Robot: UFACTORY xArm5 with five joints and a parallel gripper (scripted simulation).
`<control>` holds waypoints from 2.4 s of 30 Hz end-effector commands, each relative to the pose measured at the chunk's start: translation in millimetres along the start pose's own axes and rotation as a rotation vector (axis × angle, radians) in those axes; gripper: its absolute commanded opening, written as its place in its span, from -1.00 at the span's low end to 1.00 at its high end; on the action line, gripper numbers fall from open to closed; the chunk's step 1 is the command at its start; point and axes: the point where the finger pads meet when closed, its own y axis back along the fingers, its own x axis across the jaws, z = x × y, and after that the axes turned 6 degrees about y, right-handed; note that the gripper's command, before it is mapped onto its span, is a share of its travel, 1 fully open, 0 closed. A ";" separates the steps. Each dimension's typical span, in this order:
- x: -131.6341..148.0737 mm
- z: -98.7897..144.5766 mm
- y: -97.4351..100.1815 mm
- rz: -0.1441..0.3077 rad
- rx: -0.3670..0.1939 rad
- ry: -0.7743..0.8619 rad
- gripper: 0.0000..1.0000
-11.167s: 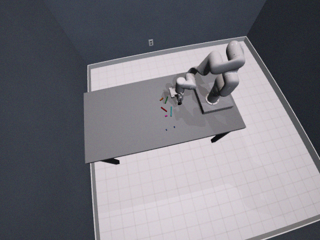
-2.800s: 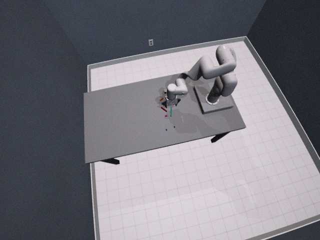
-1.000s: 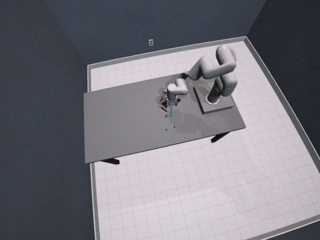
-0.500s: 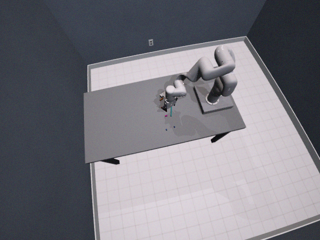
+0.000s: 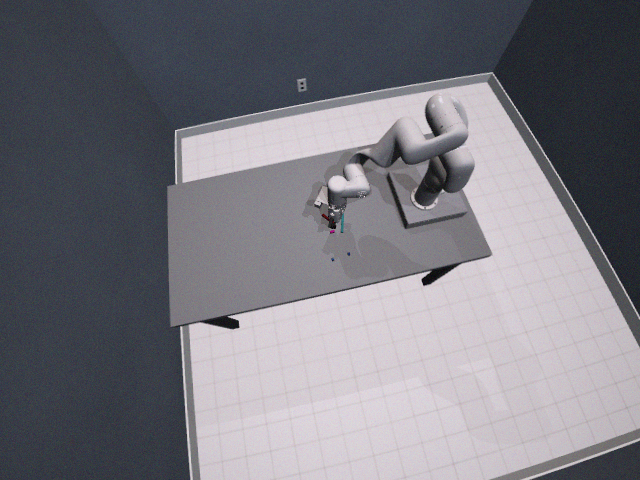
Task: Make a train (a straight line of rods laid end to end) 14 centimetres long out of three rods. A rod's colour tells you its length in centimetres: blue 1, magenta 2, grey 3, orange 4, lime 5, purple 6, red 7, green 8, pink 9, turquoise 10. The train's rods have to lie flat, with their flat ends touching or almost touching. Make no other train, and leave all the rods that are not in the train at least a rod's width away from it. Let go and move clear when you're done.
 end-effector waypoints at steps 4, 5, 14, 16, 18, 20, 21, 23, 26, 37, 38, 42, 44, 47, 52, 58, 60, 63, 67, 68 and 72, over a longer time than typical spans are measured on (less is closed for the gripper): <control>-14.2 -3.8 2.4 0.000 0.001 0.277 1.00; -16.0 -4.1 2.6 0.000 0.001 0.313 1.00; -28.7 -5.9 3.6 0.000 0.001 0.566 1.00; -33.2 -6.4 3.9 0.000 0.001 0.655 1.00; -36.2 -6.7 4.2 0.000 0.001 0.713 1.00; -37.6 -6.9 4.3 0.001 0.001 0.742 1.00; -38.0 -6.9 4.3 0.001 0.001 0.748 1.00; -38.1 -6.9 4.3 0.001 0.001 0.751 1.00; -38.1 -6.9 4.3 0.001 0.001 0.751 -0.51; -38.1 -6.9 4.3 0.001 0.001 0.751 -0.51; -38.1 -6.9 4.3 0.001 0.001 0.751 -0.51; -38.1 -6.9 4.3 0.001 0.001 0.751 -0.51; -38.1 -6.9 4.3 0.001 0.001 0.751 -0.51; -38.1 -6.9 4.3 0.001 0.001 0.751 -0.51; -38.1 -6.9 4.3 0.001 0.001 0.751 -0.51; -38.1 -6.9 4.3 0.001 0.001 0.751 -0.51; -38.1 -6.9 4.3 0.001 0.001 0.751 -0.51; -38.1 -6.9 3.9 0.001 0.001 0.751 -0.51; -38.1 -6.9 3.4 0.001 0.001 0.751 -0.51; -38.1 -6.9 3.0 0.001 0.001 0.751 -0.51; -38.1 -6.9 0.7 0.000 0.001 0.751 -0.51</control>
